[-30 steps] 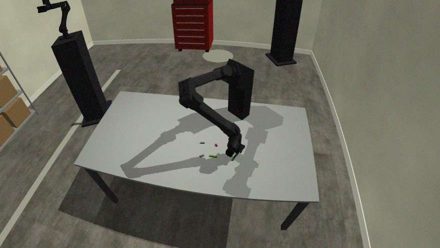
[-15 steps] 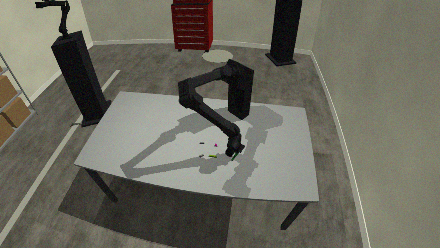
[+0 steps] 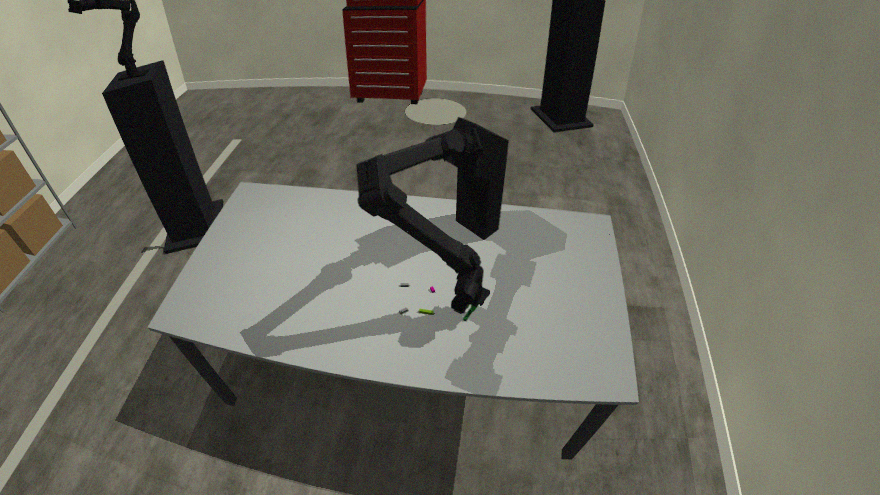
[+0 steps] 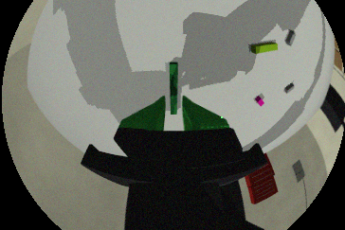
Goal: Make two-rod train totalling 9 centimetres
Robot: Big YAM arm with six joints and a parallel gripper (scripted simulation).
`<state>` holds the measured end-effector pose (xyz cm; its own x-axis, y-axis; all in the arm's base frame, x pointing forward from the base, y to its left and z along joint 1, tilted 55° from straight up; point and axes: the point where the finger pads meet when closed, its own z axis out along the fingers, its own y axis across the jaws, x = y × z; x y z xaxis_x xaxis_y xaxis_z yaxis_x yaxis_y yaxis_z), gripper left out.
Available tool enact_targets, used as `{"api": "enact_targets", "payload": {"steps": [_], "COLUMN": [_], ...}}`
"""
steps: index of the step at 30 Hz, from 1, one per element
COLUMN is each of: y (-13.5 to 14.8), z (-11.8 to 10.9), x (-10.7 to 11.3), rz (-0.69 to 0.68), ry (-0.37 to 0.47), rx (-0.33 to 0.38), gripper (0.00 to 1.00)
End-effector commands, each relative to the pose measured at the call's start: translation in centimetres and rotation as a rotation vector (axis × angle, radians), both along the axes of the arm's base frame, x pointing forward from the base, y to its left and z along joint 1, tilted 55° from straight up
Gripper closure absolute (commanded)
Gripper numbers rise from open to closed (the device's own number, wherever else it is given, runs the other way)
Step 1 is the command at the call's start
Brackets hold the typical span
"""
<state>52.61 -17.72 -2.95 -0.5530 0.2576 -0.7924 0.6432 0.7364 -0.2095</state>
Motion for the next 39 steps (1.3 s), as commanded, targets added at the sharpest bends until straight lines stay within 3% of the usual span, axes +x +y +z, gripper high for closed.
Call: {"api": "enact_targets", "payload": {"steps": [1,39], "y": [-0.5,-1.5], "z": [1.0,-0.6], "x": [0.2,0.9], "rz": [-0.001,-0.002], "ry": [-0.025,-0.013], "rx": [-0.007,-0.005], "gripper": [0.77,0.77]}}
